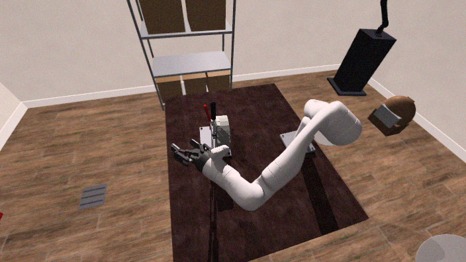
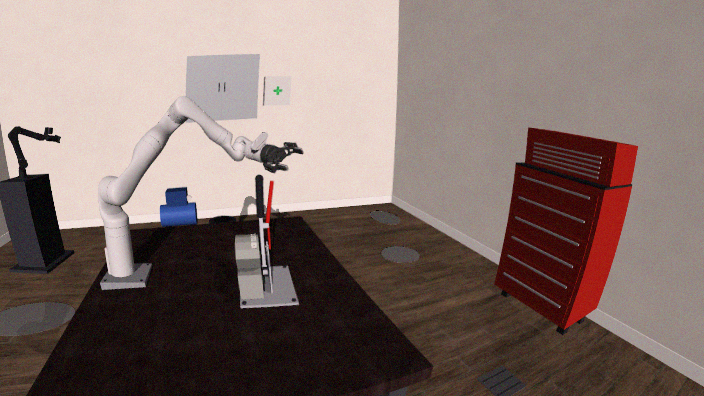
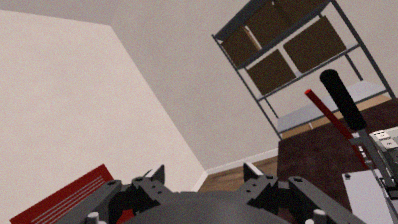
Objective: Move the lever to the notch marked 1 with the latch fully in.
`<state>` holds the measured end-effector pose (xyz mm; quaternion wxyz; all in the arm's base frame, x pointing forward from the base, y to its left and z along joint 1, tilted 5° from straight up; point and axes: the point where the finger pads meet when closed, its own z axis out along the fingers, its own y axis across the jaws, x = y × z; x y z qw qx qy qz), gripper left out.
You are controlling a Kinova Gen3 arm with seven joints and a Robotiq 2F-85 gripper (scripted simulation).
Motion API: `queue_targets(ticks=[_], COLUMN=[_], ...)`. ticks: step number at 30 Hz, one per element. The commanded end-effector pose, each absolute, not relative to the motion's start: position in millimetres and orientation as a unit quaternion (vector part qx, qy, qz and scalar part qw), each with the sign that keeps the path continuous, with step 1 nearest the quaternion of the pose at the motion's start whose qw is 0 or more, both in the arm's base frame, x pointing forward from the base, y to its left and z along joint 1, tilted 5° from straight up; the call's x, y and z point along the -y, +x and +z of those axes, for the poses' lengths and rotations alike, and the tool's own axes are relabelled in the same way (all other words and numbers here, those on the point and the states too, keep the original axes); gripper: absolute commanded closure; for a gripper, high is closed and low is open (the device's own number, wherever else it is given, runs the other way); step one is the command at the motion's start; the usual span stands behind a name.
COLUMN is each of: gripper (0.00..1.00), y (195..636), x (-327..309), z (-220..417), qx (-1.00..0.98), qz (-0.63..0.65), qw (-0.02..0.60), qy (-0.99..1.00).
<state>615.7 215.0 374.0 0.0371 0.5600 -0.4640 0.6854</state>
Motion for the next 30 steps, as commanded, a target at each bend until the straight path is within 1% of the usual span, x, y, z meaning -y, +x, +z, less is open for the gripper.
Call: queue_targets(ticks=[1, 3, 5, 6, 11, 16, 20, 22, 24, 30], gripper=[0.00, 0.00, 0.00, 0.00, 0.00, 0.00, 0.00, 0.00, 0.00, 0.00], y=[623.5, 618.8, 618.8, 615.9, 596.8, 573.6, 555.7, 555.7, 547.6, 529.0], x=[-159.8, -131.5, -131.5, -117.9, -57.7, -13.3, 10.3, 10.3, 18.5, 31.8], z=[384.0, 380.4, 380.4, 378.3, 365.9, 352.9, 344.7, 344.7, 341.9, 340.4], qx=[0.510, 0.536, 0.536, 0.549, 0.610, 0.662, 0.693, 0.693, 0.705, 0.726], qz=[0.662, 0.636, 0.636, 0.622, 0.539, 0.442, 0.359, 0.359, 0.319, 0.208], qw=[0.074, 0.103, 0.103, 0.117, 0.175, 0.211, 0.220, 0.220, 0.219, 0.190], qy=[0.545, 0.545, 0.545, 0.546, 0.553, 0.568, 0.585, 0.585, 0.595, 0.627])
